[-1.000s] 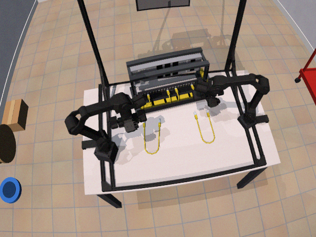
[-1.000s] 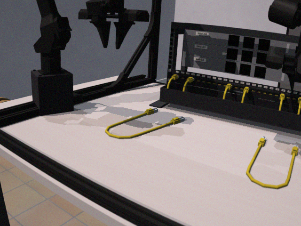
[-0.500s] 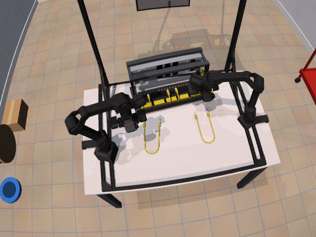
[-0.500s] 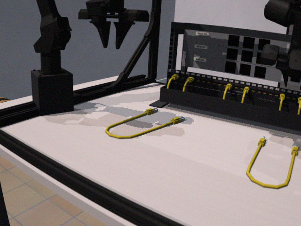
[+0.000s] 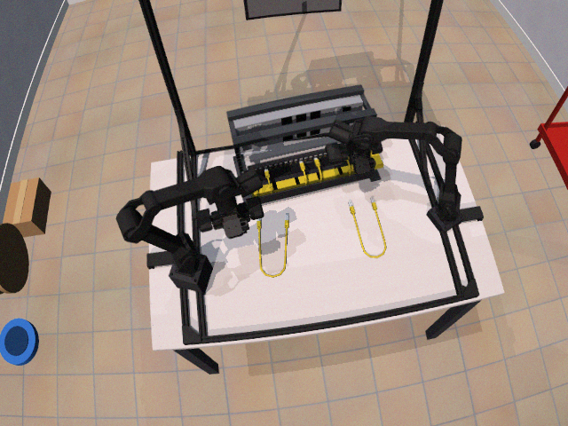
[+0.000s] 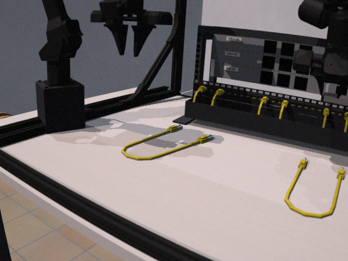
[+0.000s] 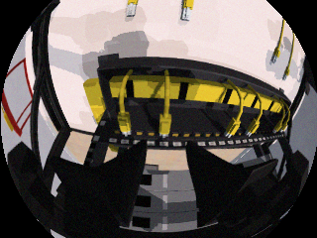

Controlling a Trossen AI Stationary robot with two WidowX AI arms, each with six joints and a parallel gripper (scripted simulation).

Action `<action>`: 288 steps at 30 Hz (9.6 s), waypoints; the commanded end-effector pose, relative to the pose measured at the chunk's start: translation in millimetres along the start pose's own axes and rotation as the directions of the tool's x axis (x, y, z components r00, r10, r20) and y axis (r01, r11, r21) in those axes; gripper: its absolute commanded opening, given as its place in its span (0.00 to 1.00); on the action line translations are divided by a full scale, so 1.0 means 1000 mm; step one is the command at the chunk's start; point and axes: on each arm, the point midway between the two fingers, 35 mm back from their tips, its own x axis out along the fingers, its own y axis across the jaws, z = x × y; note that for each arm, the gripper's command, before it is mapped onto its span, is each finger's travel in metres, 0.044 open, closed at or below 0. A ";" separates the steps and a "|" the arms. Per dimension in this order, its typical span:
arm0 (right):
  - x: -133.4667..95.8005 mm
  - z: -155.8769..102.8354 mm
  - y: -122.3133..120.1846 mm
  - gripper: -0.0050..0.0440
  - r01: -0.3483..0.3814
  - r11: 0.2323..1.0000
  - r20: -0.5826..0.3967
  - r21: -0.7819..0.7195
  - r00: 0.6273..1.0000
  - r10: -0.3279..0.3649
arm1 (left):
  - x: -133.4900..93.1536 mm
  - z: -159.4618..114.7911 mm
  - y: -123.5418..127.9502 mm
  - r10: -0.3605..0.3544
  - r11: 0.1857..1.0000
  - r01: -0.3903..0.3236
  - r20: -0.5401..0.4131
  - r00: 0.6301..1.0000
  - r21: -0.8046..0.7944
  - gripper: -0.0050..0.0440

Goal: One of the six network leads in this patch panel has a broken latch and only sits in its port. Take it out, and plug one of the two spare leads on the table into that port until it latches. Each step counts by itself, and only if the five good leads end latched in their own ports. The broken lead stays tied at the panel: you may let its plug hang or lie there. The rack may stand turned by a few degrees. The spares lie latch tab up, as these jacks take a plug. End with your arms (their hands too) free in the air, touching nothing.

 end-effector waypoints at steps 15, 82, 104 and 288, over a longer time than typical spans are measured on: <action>0.000 0.000 0.000 0.46 0.000 1.000 0.000 0.000 1.000 0.000 | 0.060 0.002 0.000 0.007 1.000 -0.007 0.008 1.000 -0.007 0.46; 0.000 0.000 0.000 0.46 0.000 1.000 0.000 0.000 1.000 0.000 | 0.061 0.000 0.000 0.005 1.000 -0.005 0.003 1.000 -0.003 0.21; 0.000 0.000 0.000 0.46 0.000 1.000 0.000 0.000 1.000 0.000 | 0.061 0.000 0.000 0.005 1.000 -0.005 0.003 1.000 -0.003 0.21; 0.000 0.000 0.000 0.46 0.000 1.000 0.000 0.000 1.000 0.000 | 0.059 0.094 0.023 -0.099 0.990 0.117 -0.204 0.974 0.078 1.00</action>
